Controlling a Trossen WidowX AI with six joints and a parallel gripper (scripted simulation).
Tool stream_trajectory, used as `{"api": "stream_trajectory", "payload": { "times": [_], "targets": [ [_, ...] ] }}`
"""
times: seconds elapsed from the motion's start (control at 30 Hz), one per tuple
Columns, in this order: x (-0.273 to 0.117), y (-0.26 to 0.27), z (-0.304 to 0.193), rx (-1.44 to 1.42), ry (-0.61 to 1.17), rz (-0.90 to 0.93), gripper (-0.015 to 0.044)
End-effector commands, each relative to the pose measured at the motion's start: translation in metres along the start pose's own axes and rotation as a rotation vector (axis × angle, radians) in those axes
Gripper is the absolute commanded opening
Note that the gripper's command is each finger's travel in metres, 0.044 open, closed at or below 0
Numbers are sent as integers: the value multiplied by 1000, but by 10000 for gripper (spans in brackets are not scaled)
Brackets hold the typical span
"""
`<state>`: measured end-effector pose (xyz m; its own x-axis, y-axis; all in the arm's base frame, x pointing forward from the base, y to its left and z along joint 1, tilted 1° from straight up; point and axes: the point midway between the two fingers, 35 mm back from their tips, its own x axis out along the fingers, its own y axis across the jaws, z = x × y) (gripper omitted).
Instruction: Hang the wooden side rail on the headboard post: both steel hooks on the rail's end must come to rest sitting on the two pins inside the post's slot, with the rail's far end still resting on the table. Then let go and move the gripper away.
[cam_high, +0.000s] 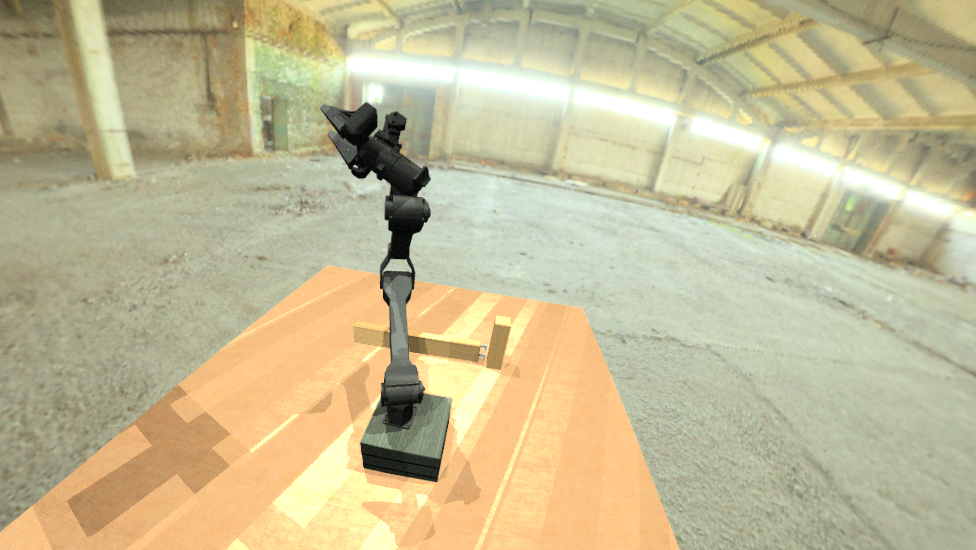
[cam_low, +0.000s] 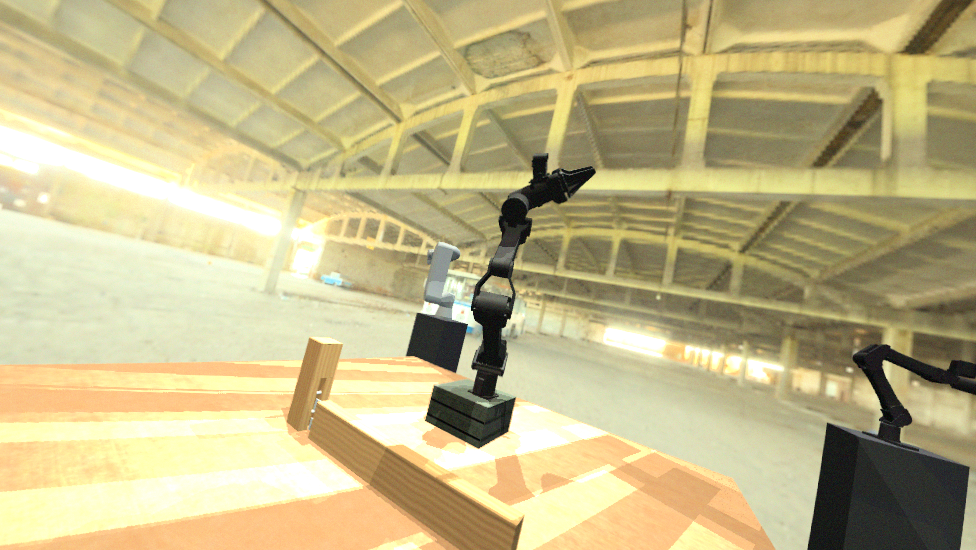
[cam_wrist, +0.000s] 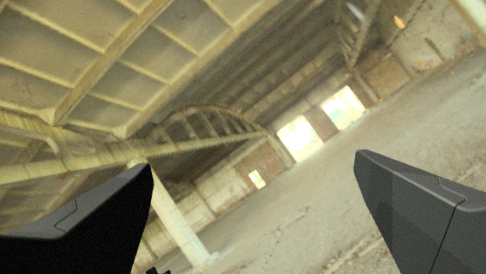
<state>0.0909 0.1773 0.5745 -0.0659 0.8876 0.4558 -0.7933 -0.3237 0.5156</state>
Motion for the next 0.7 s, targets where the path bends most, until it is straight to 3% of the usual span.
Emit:
{"api": "stream_trajectory", "payload": {
  "times": [0.0,0.27,0.67],
  "targets": [
    [0,2,-1,-5,0,6,426],
    [-8,87,-24,-225,-28,288,440],
    [-67,193,-42,-431,-186,692,440]
  ]
}}
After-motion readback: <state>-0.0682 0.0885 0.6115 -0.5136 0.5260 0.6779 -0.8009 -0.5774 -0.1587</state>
